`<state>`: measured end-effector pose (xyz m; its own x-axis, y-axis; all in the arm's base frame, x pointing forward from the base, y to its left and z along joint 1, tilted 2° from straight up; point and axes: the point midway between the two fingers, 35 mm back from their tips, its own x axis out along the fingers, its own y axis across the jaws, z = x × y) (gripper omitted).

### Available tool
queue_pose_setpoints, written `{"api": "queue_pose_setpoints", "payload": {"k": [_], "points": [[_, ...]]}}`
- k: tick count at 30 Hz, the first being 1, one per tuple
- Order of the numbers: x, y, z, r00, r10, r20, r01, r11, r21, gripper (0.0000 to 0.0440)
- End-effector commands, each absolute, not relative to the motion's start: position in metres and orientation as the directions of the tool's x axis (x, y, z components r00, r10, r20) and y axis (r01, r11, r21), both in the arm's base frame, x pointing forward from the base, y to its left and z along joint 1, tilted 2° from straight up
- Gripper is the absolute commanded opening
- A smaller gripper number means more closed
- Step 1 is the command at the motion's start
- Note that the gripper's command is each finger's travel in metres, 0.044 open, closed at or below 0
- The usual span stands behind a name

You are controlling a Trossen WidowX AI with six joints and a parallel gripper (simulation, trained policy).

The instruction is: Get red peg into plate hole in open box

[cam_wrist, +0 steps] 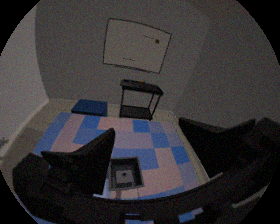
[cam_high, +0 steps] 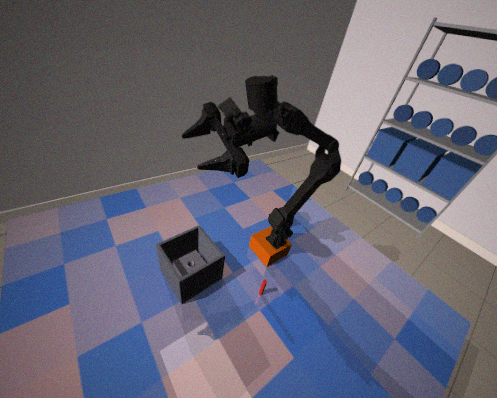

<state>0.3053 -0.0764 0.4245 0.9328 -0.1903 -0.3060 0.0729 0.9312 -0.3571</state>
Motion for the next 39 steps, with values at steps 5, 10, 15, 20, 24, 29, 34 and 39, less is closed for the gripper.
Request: {"api": "queue_pose_setpoints", "payload": {"k": [5,10,15,20,24,29,34,39], "points": [[0.3,-0.047,0.39,0.898,-0.102,-0.428,0.057,0.992,-0.116,0.044],[0.296,-0.028,0.366,0.86,-0.042,-0.509,0.067,0.997,0.031,0.044],[0.289,-0.009,0.342,0.809,0.018,-0.588,0.098,0.982,0.164,0.044],[0.279,0.01,0.317,0.743,0.076,-0.664,0.152,0.949,0.278,0.044],[0.27,0.025,0.298,0.682,0.117,-0.722,0.211,0.914,0.347,0.044],[0.256,0.041,0.276,0.596,0.16,-0.787,0.301,0.864,0.403,0.044],[0.242,0.055,0.254,0.502,0.191,-0.844,0.402,0.812,0.423,0.044],[0.227,0.066,0.235,0.405,0.211,-0.89,0.507,0.758,0.411,0.044]]}}
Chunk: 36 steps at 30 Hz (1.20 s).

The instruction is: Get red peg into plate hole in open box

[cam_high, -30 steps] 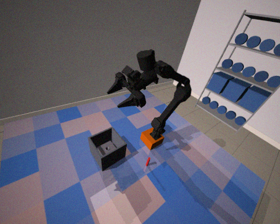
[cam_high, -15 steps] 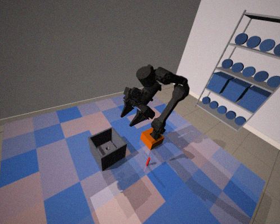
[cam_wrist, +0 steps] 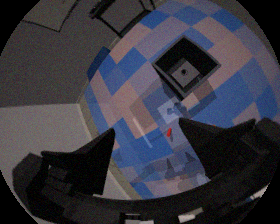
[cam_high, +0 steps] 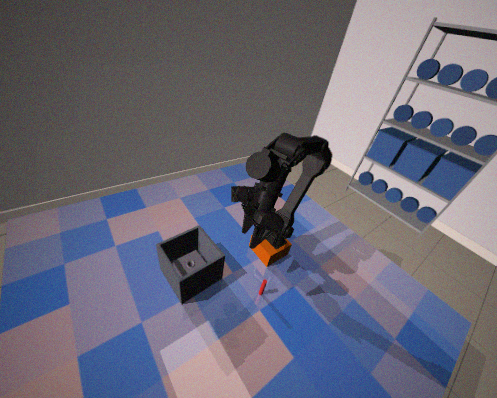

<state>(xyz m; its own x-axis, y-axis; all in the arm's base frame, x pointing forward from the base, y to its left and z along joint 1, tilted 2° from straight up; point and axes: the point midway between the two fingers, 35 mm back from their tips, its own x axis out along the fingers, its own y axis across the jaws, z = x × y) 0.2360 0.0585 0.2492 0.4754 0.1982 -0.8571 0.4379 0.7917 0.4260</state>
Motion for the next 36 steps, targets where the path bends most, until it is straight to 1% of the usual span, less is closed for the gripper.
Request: {"api": "queue_pose_setpoints", "payload": {"k": [1,9,19,27,36], "points": [[0.224,0.068,0.232,0.386,0.213,-0.897,0.528,0.747,0.405,0.044],[0.204,0.083,0.206,0.241,0.22,-0.945,0.682,0.655,0.326,0.044],[0.182,0.098,0.178,0.084,0.198,-0.977,0.831,0.527,0.178,0.044],[0.169,0.107,0.156,-0.014,0.159,-0.987,0.905,0.422,0.055,0.044],[0.158,0.113,0.13,-0.09,0.096,-0.991,0.94,0.338,-0.052,0.044]]}}
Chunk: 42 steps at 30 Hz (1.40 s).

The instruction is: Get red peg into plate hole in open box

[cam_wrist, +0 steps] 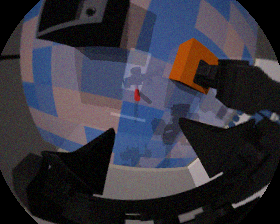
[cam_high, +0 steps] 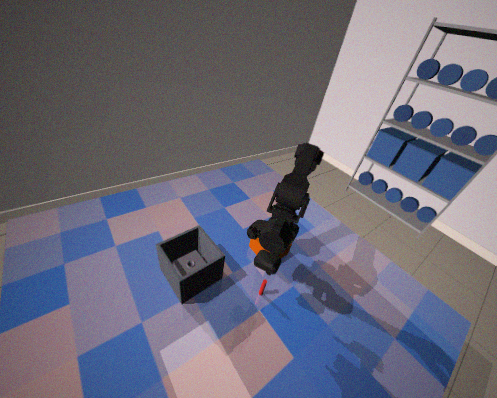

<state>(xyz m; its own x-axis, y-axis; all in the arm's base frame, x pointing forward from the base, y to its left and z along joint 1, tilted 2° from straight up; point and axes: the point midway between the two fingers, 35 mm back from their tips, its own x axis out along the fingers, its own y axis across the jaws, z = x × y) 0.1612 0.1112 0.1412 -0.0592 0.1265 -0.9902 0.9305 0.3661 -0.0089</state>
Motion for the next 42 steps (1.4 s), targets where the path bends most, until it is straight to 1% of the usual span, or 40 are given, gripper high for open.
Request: {"api": "queue_pose_setpoints", "payload": {"k": [1,11,20,32,38,40,42], "points": [[0.157,0.113,0.127,-0.096,0.089,-0.991,0.941,0.332,-0.062,0.044],[0.153,0.112,0.095,-0.134,0.016,-0.991,0.944,0.305,-0.122,0.044],[0.155,0.107,0.061,-0.133,-0.03,-0.991,0.947,0.29,-0.136,0.044],[0.159,0.102,0.023,-0.105,-0.058,-0.993,0.958,0.263,-0.116,0.0417],[0.159,0.101,0.007,-0.093,-0.063,-0.994,0.963,0.246,-0.105,0.0387],[0.16,0.102,0.002,-0.087,-0.06,-0.994,0.964,0.245,-0.099,0.0357],[0.162,0.104,-0.002,-0.081,-0.055,-0.995,0.965,0.247,-0.093,0.031]]}}
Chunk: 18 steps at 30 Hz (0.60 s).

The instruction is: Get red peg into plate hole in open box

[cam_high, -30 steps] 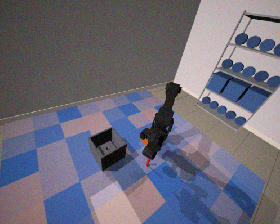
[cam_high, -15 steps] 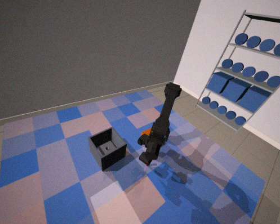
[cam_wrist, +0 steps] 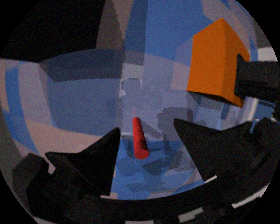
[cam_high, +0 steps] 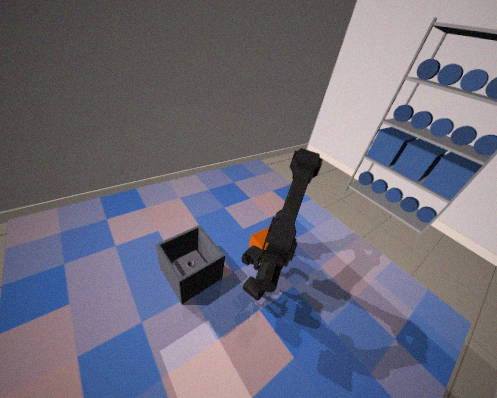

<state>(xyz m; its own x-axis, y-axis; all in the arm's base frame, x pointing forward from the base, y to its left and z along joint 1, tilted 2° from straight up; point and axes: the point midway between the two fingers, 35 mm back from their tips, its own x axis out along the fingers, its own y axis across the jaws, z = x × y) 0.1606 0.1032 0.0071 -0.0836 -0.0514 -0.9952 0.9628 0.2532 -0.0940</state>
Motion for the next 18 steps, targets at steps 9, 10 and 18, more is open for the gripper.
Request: {"api": "queue_pose_setpoints", "payload": {"k": [9,10,18], "points": [[0.17,0.114,-0.015,-0.068,-0.031,-0.997,0.957,0.282,-0.074,0.0075],[0.171,0.115,-0.016,-0.066,-0.028,-0.997,0.955,0.288,-0.071,0.0049],[0.183,0.121,-0.007,-0.022,0.009,-1.0,0.957,0.291,-0.019,0.0]]}}
